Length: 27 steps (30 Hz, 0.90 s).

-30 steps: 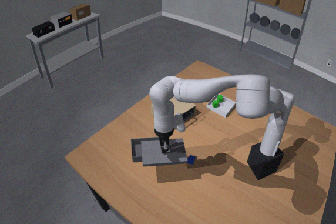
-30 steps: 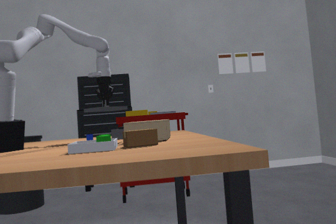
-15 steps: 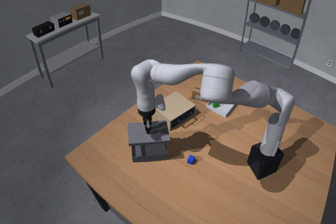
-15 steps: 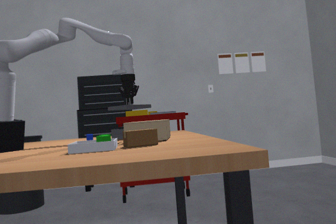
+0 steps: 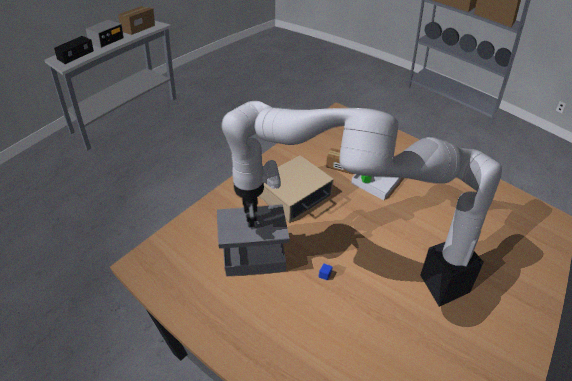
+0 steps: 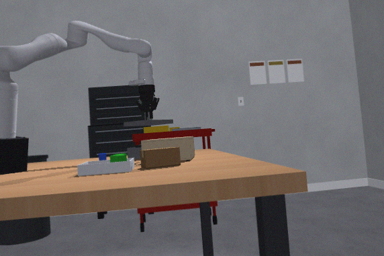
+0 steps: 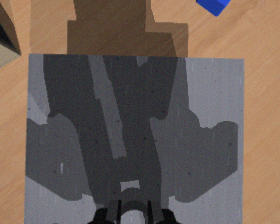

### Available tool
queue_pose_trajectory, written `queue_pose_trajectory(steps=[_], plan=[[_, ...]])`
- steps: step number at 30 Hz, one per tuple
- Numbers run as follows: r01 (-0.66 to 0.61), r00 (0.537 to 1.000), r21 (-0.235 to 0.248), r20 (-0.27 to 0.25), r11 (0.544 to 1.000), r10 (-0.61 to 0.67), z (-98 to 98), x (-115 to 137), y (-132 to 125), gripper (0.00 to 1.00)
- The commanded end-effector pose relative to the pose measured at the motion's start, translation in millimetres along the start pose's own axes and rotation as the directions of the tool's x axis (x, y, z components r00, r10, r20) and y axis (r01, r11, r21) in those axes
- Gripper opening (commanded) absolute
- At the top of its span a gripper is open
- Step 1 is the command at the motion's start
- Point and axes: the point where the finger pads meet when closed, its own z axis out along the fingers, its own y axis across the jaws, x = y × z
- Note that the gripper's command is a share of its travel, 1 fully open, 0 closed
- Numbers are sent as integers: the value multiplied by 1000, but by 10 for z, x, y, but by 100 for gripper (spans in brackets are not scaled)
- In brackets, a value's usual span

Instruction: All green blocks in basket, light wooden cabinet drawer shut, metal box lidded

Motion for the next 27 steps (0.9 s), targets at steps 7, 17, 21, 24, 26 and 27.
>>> queue_pose_trajectory(steps=[7,17,21,24,26,27], plan=[[0,1000,0,2,1000,0,38,-5,-1,10],[0,1000,0,2,1000,0,171,-6,-1,10],[0,1000,0,2,1000,0,249,-6,-1,10],[0,1000,0,2,1000,0,291,-6,-1,10],[0,1000,0,2,1000,0,312,-7,-2,10],[0,1000,0,2,1000,0,333,-7,-2,10]])
